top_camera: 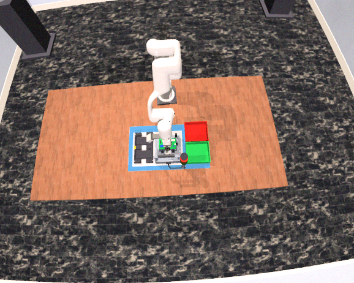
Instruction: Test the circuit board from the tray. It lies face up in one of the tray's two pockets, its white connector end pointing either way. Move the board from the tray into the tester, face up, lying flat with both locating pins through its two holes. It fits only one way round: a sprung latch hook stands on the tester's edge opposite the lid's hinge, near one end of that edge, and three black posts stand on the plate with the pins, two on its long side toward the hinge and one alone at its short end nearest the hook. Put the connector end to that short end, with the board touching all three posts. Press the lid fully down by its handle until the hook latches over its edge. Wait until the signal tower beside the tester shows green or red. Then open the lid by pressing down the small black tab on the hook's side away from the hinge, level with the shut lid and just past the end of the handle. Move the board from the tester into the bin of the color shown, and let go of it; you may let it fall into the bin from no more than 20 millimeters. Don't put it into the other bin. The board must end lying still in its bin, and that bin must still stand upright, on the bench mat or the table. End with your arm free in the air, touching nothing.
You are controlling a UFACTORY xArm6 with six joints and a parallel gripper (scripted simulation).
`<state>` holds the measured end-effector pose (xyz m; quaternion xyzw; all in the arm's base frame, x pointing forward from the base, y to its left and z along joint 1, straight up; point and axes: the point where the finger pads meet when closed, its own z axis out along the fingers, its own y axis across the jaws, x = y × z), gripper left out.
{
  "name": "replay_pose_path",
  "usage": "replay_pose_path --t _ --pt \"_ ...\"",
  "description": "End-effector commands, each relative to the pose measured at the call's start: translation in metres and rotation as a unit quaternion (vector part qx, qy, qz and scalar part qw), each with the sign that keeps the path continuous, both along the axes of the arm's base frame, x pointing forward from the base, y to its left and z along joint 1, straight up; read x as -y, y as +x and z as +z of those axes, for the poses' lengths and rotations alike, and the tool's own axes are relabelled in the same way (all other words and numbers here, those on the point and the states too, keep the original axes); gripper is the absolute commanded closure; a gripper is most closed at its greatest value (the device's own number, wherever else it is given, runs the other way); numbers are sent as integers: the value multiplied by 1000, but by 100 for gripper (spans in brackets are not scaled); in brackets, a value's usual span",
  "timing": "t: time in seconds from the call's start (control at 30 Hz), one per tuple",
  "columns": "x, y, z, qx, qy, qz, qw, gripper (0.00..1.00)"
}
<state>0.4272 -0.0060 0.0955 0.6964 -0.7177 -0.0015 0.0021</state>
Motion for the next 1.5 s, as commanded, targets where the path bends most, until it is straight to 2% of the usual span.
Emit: replay_pose_path --t 0.0,0.23,0.3,0.63,1.17,1.47 --pt "0 2 14 3 0 0 1000 21" --pt "0 2 42 3 0 0 1000 21" --pt "0 2 42 3 0 0 1000 21" --pt "0 2 71 3 0 0 1000 21" --pt "0 1 73 3 0 0 1000 21" --pt "-11 -4 70 3 0 0 1000 21"
